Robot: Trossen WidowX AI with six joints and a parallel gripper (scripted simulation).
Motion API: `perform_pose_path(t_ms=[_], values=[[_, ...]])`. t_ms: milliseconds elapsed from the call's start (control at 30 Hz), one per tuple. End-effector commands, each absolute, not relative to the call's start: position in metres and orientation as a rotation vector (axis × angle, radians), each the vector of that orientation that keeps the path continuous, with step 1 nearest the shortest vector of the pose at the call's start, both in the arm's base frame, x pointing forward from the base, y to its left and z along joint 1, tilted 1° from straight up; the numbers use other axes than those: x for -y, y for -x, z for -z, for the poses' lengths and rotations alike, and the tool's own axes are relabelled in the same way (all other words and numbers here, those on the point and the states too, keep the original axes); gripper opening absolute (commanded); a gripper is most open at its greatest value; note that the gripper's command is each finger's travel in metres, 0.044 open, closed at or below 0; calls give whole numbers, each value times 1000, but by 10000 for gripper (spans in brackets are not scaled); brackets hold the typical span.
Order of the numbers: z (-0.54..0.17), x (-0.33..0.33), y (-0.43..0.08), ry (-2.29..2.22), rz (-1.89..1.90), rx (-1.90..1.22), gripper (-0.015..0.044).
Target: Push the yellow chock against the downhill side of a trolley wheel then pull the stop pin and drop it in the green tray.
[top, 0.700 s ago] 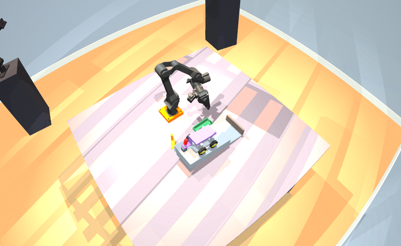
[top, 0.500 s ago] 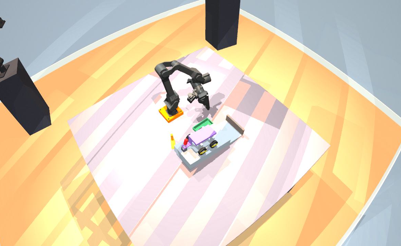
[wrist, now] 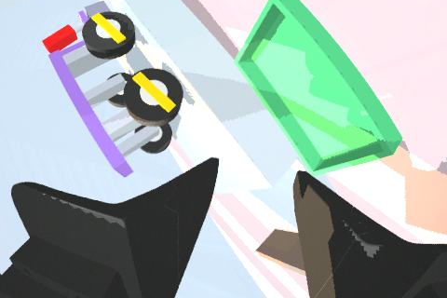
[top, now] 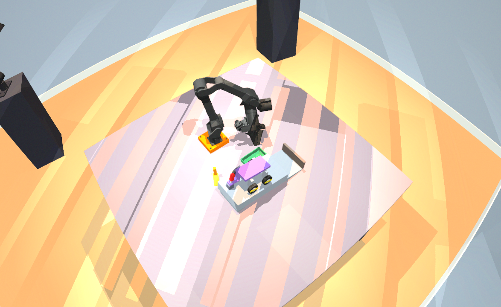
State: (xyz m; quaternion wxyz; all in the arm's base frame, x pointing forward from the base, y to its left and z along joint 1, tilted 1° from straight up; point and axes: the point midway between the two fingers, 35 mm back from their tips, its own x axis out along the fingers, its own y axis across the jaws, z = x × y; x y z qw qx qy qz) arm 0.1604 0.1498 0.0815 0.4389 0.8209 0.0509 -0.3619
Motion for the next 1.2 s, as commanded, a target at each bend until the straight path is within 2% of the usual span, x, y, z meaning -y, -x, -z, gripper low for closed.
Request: perform_pose_path(t_ms=[0,633,1167], values=[[-85,-140,-170,-2129,1016,-44,190],[-95,-84,-203,-2454,1535,489,190],[-108,-36,-215,-2647,1894,1106,190]])
